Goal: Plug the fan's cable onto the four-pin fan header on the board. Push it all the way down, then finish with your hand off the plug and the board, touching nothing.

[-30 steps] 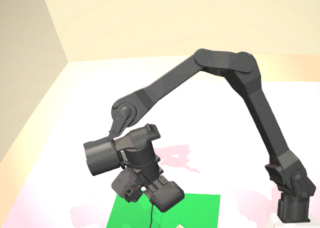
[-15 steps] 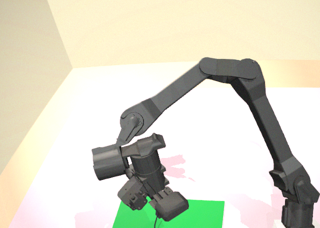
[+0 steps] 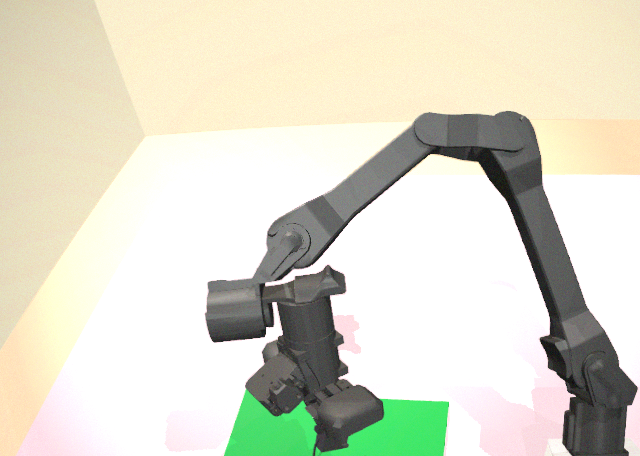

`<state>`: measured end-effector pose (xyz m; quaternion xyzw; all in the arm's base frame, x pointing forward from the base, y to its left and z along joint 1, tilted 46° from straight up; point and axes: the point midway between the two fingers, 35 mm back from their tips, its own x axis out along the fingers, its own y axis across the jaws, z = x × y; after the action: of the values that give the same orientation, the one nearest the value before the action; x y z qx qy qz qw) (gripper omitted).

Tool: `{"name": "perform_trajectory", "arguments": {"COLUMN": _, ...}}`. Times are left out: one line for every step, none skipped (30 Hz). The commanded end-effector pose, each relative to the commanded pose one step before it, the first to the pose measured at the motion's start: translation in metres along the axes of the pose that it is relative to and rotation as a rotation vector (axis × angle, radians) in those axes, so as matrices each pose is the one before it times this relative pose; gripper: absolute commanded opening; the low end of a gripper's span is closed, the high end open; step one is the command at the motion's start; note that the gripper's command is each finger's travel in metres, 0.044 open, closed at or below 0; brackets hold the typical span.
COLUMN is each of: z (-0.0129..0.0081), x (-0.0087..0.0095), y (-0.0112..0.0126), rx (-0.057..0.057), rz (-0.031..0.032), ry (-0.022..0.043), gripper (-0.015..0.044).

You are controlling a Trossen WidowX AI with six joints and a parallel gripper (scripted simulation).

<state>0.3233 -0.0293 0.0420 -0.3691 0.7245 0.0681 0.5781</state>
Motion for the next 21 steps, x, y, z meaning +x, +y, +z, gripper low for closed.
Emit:
{"name": "perform_trajectory", "arguments": {"z": -0.00193, "x": 0.00295, "y": 0.00117, "rx": 0.0026, "rz": 0.03789, "ry": -0.0601, "gripper": 0.0}}
{"name": "perform_trajectory", "arguments": {"z": -0.00015, "x": 0.00096, "y": 0.00013, "rx": 0.0004, "rz": 0.00773, "ry": -0.01221, "gripper": 0.0}}
{"name": "perform_trajectory", "arguments": {"z": -0.00015, "x": 0.00092, "y": 0.00011, "rx": 0.0004, "rz": 0.0075, "ry": -0.01235, "gripper": 0.0}}
{"name": "perform_trajectory", "arguments": {"z": -0.00015, "x": 0.00089, "y": 0.00009, "rx": 0.0003, "rz": 0.00727, "ry": -0.01249, "gripper": 0.0}}
{"name": "perform_trajectory", "arguments": {"z": -0.00015, "x": 0.00085, "y": 0.00007, "rx": 0.0002, "rz": 0.00703, "ry": -0.01262, "gripper": 0.0}}
{"name": "perform_trajectory", "arguments": {"z": -0.00014, "x": 0.00082, "y": 0.00006, "rx": 0.0001, "rz": 0.0068, "ry": -0.01275, "gripper": 0.0}}
{"name": "perform_trajectory", "arguments": {"z": -0.00014, "x": 0.00079, "y": 0.00004, "rx": 0.0, "rz": 0.00656, "ry": -0.01287, "gripper": 0.0}}
{"name": "perform_trajectory", "arguments": {"z": -0.00014, "x": 0.00075, "y": 0.00002, "rx": 0.0, "rz": 0.00632, "ry": -0.01299, "gripper": 0.0}}
{"name": "perform_trajectory", "arguments": {"z": -0.00014, "x": 0.00072, "y": 0.0, "rx": -0.0001, "rz": 0.00608, "ry": -0.0131, "gripper": 0.0}}
{"name": "perform_trajectory", "arguments": {"z": -0.00014, "x": 0.00068, "y": -0.00001, "rx": -0.0002, "rz": 0.00584, "ry": -0.01322, "gripper": 0.0}}
{"name": "perform_trajectory", "arguments": {"z": -0.00013, "x": 0.00065, "y": -0.00003, "rx": -0.0003, "rz": 0.0056, "ry": -0.01332, "gripper": 0.0}}
{"name": "perform_trajectory", "arguments": {"z": -0.00013, "x": 0.00061, "y": -0.00005, "rx": -0.0004, "rz": 0.00536, "ry": -0.01343, "gripper": 0.0}}
{"name": "perform_trajectory", "arguments": {"z": -0.00013, "x": 0.00057, "y": -0.00006, "rx": -0.0005, "rz": 0.00512, "ry": -0.01353, "gripper": 0.0}}
{"name": "perform_trajectory", "arguments": {"z": -0.00013, "x": 0.00054, "y": -0.00008, "rx": -0.0006, "rz": 0.00487, "ry": -0.01362, "gripper": 0.0}}
{"name": "perform_trajectory", "arguments": {"z": -0.00013, "x": 0.0005, "y": -0.00009, "rx": -0.0007, "rz": 0.00463, "ry": -0.01371, "gripper": 0.0}}
{"name": "perform_trajectory", "arguments": {"z": -0.00012, "x": 0.00047, "y": -0.0001, "rx": -0.0008, "rz": 0.00438, "ry": -0.0138, "gripper": 0.0}}
{"name": "perform_trajectory", "arguments": {"z": -0.00012, "x": 0.00043, "y": -0.00012, "rx": -0.0009, "rz": 0.00414, "ry": -0.01388, "gripper": 0.0}}
{"name": "perform_trajectory", "arguments": {"z": -0.00012, "x": 0.0004, "y": -0.00013, "rx": -0.001, "rz": 0.00389, "ry": -0.01396, "gripper": 0.0}}
{"name": "perform_trajectory", "arguments": {"z": -0.00012, "x": 0.00036, "y": -0.00014, "rx": -0.0011, "rz": 0.00365, "ry": -0.01403, "gripper": 0.0}}
{"name": "perform_trajectory", "arguments": {"z": -0.00012, "x": 0.00033, "y": -0.00016, "rx": -0.0012, "rz": 0.0034, "ry": -0.0141, "gripper": 0.0}}
{"name": "perform_trajectory", "arguments": {"z": -0.00012, "x": 0.00029, "y": -0.00017, "rx": -0.0014, "rz": 0.00316, "ry": -0.01417, "gripper": 0.0}}
